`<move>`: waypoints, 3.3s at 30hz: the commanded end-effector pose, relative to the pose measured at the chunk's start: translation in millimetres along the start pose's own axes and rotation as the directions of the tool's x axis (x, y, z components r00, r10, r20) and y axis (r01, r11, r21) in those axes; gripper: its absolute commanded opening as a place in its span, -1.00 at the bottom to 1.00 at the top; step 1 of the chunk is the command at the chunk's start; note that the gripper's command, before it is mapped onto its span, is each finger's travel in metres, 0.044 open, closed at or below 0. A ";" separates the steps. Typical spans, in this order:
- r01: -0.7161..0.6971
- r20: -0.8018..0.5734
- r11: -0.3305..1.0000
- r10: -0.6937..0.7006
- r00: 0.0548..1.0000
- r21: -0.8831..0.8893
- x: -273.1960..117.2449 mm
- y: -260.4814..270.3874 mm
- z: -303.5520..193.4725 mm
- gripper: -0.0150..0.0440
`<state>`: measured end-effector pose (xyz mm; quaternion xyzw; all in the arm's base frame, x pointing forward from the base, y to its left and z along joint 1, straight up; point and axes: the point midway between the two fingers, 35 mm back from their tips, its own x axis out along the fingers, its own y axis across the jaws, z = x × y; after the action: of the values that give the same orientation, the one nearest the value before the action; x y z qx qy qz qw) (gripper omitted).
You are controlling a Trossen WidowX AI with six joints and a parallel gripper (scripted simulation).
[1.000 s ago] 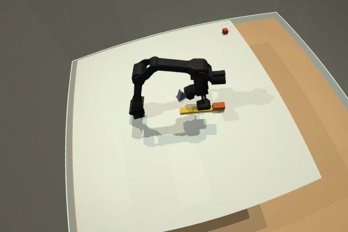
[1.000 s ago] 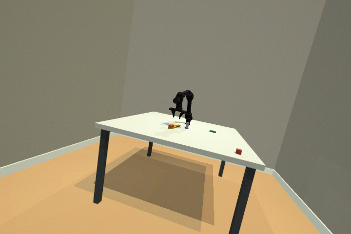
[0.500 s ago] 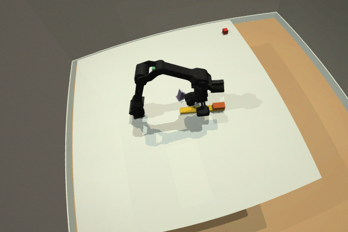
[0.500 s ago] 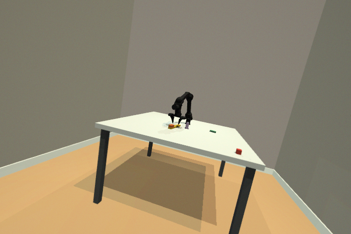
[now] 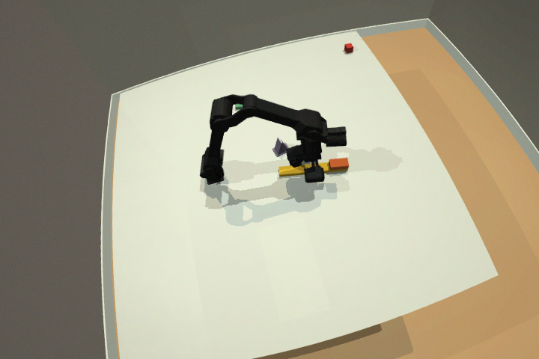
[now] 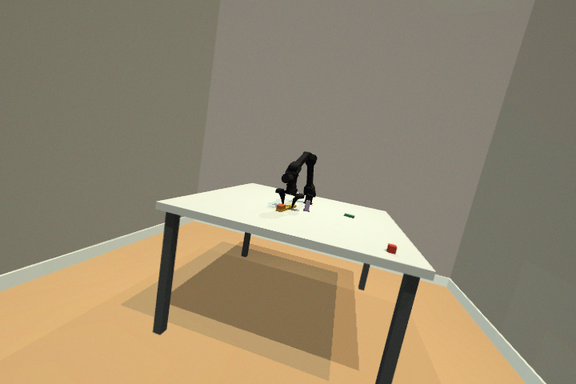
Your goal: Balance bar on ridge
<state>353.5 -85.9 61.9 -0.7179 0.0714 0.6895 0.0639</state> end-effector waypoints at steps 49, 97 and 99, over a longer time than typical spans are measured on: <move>0.002 0.008 1.000 -0.002 1.000 0.001 -29.2 0.1 -4.4 -0.49; 0.011 0.011 0.990 -0.009 1.000 -0.138 -115.3 -44.7 41.4 -0.49; 0.012 0.011 0.988 -0.010 1.000 -0.157 -115.8 -49.7 47.5 -0.49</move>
<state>319.7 -36.9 174.6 -0.7160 0.0258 0.6972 0.0223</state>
